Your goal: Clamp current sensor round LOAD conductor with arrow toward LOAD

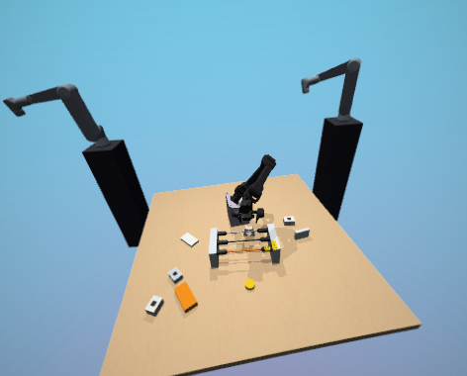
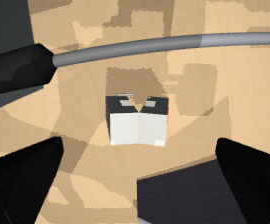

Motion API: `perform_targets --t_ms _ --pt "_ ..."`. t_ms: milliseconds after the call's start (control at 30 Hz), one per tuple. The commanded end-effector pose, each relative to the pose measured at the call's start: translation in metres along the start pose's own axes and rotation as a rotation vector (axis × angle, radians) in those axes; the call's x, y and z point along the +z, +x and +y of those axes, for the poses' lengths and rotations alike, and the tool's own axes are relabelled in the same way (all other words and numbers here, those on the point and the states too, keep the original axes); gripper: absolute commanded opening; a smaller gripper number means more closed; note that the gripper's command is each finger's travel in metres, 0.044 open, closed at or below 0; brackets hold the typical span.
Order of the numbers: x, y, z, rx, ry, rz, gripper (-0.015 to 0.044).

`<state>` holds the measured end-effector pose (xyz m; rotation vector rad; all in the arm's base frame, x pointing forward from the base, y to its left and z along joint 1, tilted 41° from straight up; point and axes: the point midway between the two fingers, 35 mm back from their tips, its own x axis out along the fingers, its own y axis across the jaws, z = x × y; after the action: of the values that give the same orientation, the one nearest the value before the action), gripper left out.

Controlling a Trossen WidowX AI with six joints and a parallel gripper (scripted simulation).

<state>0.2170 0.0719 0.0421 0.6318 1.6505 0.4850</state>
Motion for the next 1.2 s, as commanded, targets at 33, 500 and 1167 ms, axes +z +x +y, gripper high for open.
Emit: perform_targets --t_ms 33,500,1167 --pt "-0.002 0.008 -0.002 -0.006 0.013 0.007 0.0440" --pt "-0.001 0.032 -0.002 -0.006 0.013 0.007 0.0440" --pt "-0.002 0.054 -0.002 -0.008 0.003 0.004 0.0387"
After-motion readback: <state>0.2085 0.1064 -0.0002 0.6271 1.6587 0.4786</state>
